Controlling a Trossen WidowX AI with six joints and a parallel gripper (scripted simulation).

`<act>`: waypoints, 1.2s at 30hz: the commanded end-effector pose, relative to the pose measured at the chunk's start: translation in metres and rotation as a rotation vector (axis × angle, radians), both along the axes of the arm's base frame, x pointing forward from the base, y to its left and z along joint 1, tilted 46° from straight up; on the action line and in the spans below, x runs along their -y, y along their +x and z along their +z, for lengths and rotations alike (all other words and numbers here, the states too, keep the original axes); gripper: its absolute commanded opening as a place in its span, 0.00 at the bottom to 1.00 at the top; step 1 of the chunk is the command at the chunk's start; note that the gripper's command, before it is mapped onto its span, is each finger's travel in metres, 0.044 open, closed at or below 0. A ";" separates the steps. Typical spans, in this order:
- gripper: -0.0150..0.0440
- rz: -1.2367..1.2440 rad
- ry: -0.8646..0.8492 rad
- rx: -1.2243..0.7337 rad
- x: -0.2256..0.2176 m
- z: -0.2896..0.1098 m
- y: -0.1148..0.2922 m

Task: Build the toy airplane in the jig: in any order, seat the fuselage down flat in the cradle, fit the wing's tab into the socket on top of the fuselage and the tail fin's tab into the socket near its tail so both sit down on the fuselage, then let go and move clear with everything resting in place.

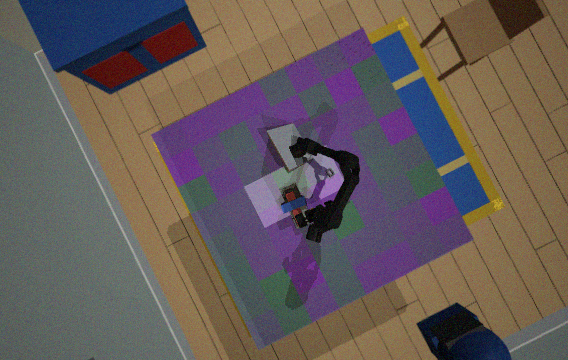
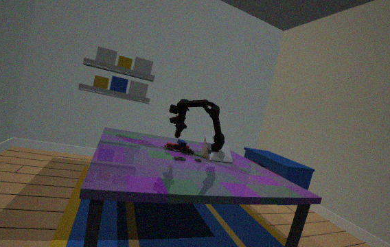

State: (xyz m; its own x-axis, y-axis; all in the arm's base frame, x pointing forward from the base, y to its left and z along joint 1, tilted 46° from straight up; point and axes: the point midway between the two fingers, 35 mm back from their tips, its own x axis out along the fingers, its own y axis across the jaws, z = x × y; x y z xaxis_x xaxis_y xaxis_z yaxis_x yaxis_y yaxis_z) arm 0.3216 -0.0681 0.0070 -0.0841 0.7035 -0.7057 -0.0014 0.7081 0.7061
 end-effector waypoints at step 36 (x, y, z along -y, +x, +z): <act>0.36 -0.015 -0.002 -0.011 0.030 -0.075 0.017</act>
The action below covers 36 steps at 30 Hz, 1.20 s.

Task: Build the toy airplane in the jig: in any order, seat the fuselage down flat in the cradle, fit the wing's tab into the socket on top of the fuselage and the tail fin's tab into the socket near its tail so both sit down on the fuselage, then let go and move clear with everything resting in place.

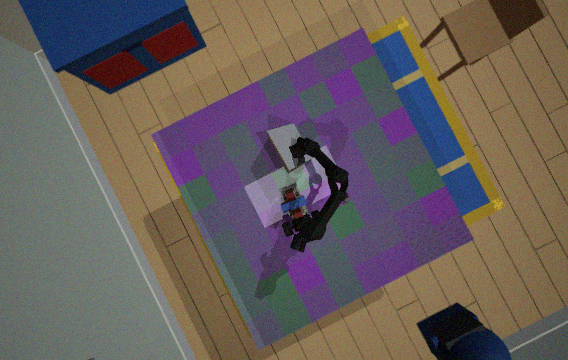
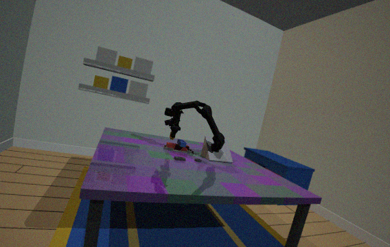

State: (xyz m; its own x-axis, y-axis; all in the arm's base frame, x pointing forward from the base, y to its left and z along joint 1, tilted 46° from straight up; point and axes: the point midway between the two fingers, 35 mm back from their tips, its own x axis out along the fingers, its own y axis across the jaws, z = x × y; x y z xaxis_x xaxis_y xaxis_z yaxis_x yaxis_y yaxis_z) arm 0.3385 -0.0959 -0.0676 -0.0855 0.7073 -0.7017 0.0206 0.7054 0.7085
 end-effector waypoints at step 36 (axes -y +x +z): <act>0.36 0.000 -0.005 0.006 -0.013 -0.019 -0.001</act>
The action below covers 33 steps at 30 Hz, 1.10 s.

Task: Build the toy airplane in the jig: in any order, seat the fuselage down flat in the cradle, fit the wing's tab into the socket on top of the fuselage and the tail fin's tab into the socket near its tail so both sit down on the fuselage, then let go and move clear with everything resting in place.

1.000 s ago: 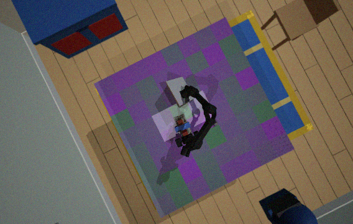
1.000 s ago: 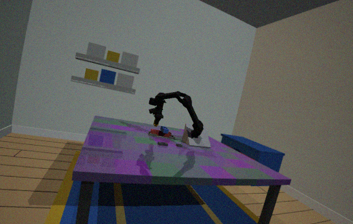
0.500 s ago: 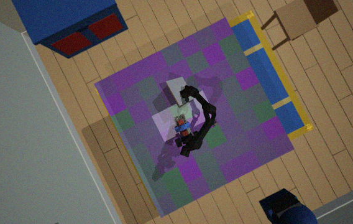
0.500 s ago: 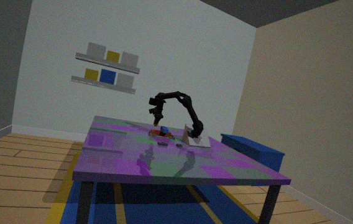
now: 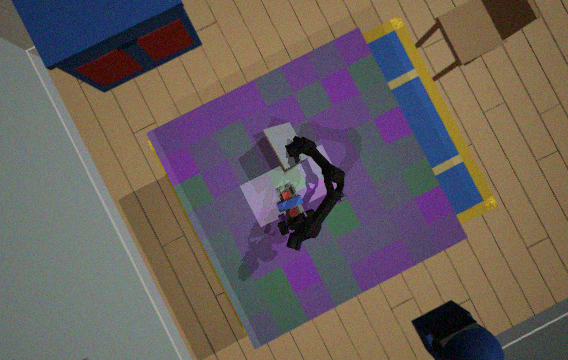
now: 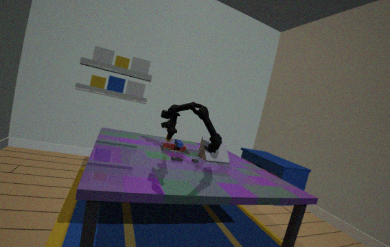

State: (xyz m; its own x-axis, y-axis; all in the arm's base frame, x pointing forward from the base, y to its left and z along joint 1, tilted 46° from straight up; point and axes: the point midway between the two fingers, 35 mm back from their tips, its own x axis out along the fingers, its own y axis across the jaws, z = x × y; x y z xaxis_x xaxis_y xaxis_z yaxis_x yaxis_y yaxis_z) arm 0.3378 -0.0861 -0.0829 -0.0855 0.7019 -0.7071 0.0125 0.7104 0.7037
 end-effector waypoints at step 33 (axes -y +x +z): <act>0.48 -0.003 0.004 0.000 -0.014 -0.013 -0.002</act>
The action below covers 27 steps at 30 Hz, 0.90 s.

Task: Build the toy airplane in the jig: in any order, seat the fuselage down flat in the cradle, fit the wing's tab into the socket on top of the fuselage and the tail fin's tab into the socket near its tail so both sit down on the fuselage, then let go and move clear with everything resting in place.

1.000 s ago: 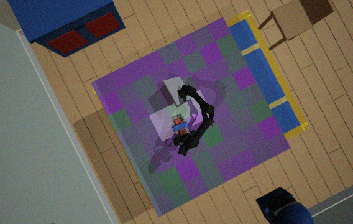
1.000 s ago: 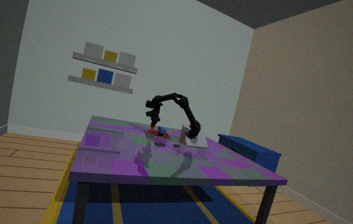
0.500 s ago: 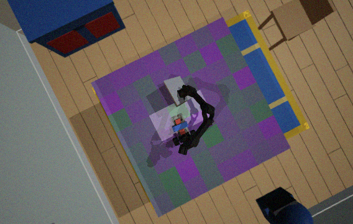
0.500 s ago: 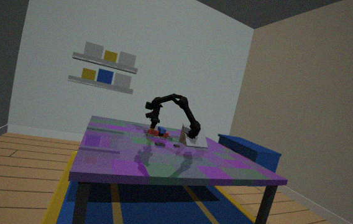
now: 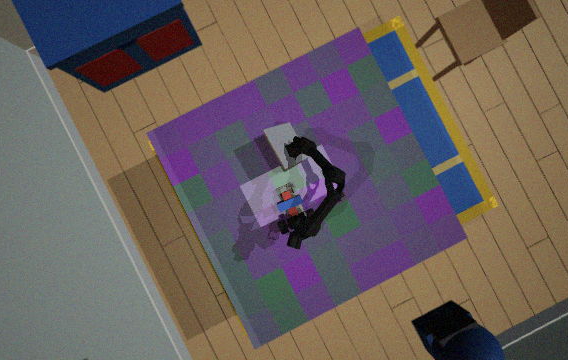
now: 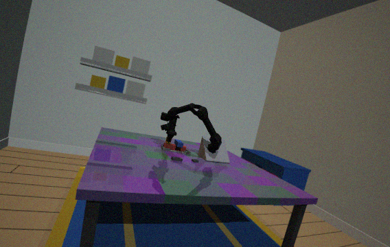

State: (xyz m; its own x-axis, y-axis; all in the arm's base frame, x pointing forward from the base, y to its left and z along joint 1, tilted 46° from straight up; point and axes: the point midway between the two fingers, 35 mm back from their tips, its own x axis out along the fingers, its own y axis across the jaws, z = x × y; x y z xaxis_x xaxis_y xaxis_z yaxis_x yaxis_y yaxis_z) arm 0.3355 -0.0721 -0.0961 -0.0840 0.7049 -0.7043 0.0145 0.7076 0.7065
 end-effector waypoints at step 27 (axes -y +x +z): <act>0.69 -0.004 -0.004 0.000 0.065 0.064 0.010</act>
State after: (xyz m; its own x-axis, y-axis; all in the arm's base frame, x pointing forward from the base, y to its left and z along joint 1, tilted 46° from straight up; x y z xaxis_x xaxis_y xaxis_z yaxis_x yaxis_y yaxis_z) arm 0.3456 -0.1381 -0.0328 -0.0674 0.7012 -0.7098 0.0204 0.7122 0.7016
